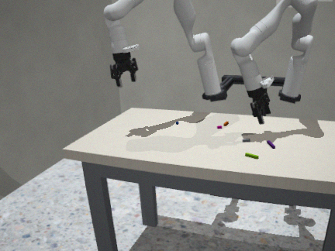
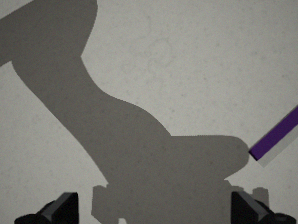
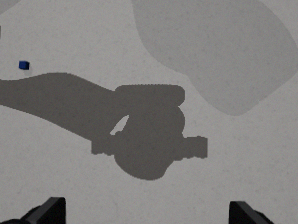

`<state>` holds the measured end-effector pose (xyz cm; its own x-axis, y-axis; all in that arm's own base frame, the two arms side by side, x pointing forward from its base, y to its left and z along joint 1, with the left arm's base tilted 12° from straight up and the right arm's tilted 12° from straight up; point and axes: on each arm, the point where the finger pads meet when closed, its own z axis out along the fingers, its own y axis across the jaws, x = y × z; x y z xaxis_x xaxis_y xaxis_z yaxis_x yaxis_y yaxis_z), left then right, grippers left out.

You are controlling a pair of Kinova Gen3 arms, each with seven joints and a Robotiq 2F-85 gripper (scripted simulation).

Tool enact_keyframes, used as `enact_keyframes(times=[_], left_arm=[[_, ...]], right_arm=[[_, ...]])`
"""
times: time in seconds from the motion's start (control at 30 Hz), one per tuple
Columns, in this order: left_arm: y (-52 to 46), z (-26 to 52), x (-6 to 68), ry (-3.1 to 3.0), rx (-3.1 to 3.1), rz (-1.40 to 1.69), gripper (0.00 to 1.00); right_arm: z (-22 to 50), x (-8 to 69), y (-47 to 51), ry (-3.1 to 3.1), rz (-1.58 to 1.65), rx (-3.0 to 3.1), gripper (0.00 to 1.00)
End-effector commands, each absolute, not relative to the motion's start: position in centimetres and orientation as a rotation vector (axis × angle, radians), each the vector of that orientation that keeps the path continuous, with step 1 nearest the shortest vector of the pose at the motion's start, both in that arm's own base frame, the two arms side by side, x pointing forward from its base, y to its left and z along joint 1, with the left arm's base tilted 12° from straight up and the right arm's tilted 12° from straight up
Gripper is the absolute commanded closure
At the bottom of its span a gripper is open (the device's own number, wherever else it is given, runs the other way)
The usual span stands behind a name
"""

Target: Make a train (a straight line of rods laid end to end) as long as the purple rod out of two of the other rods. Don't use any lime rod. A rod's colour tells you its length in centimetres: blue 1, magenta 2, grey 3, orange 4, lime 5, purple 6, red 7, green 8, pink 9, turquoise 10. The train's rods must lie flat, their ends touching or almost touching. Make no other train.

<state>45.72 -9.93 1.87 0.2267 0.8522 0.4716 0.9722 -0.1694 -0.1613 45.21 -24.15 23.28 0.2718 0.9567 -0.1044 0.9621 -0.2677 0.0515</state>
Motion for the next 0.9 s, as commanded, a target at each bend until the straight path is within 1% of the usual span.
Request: enact_keyframes(times=[0.0, 0.87], left_arm=[[-10.2, 1.8, 45.9, -1.677, -2.091, -0.386, 0.002], [-10.2, 1.8, 45.9, -1.677, -2.091, -0.386, 0.002]], right_arm=[[23.6, 44.3, -25.9, 1.823, -0.063, 2.424, 0.002], [24.5, 37.7, -33.4, 1.872, -0.052, 2.388, 0.002]])
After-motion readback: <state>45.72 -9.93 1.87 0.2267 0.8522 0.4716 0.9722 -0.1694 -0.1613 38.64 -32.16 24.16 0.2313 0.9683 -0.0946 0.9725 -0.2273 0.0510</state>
